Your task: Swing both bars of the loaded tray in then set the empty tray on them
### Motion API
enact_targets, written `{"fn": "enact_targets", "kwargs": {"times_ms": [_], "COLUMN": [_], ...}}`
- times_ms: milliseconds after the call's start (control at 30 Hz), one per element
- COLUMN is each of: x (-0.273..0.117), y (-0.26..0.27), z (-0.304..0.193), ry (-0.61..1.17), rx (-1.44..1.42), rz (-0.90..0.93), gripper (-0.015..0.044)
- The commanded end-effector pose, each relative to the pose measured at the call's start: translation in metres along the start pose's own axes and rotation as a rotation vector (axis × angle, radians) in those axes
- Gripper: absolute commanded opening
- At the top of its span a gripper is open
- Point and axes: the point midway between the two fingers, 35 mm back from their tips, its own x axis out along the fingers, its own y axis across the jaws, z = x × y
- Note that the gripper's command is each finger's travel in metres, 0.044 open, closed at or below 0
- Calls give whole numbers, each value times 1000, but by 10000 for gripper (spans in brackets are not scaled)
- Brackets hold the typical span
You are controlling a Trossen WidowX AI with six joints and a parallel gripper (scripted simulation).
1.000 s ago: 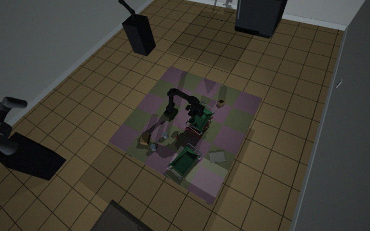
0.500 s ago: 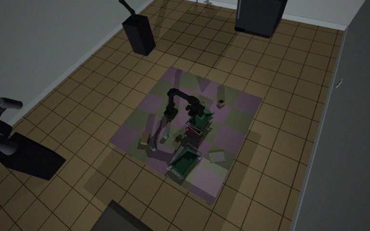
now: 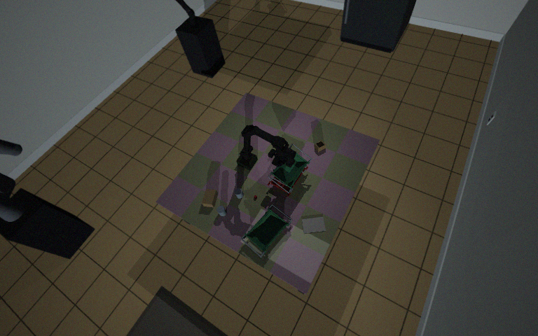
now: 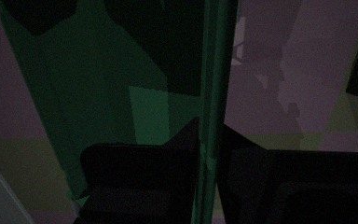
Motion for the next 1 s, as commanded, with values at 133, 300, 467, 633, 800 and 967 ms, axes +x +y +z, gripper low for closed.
{"fn": "enact_targets", "kwargs": {"times_ms": [133, 300, 467, 633, 800, 967], "x": [-1, 5, 13, 21, 28, 36], "y": [2, 2, 3, 3, 3, 3], "z": [0, 0, 0, 0, 0, 0], "ry": [3, 3, 3, 3, 3, 3], "rx": [5, 5, 5, 5, 5, 5], "rz": [13, 13, 13, 13, 13, 13], "gripper": [0, 0, 0, 0, 0, 0]}}
